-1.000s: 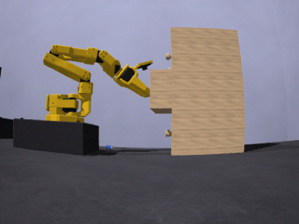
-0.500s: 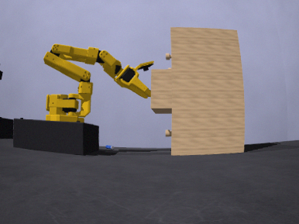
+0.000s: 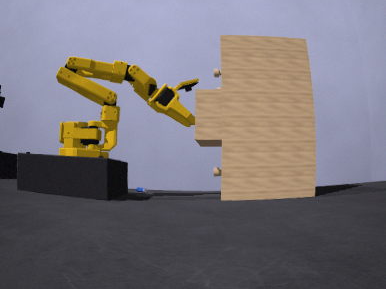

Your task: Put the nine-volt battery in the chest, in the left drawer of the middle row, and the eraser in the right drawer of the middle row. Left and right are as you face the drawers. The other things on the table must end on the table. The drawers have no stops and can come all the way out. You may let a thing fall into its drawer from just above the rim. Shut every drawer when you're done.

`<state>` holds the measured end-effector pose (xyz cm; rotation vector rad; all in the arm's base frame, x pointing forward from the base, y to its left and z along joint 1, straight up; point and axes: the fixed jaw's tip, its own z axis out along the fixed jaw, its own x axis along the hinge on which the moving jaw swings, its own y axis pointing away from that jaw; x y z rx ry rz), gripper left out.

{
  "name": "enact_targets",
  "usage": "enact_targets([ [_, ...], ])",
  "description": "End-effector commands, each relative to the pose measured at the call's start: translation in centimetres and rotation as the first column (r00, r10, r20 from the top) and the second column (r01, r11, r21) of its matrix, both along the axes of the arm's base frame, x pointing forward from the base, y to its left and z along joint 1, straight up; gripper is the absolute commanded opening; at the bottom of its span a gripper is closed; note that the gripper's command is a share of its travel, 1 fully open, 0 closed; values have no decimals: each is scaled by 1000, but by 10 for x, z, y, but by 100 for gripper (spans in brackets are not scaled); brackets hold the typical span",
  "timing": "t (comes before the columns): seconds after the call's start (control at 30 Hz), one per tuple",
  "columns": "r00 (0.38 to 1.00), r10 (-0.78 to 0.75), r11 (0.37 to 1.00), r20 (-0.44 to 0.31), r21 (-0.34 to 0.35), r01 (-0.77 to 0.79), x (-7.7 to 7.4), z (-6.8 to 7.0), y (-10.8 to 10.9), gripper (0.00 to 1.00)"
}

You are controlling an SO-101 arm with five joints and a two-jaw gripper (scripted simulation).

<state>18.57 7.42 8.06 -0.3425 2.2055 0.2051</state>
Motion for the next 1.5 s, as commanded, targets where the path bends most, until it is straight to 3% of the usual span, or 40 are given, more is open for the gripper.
enact_targets([
  [0.0,1000,-15,1000,23,1,15,4,4,-3,19],
  [0.97,1000,-15,1000,23,1,15,4,4,-3,0],
  [1.47,1000,-15,1000,23,1,15,4,4,-3,0],
])
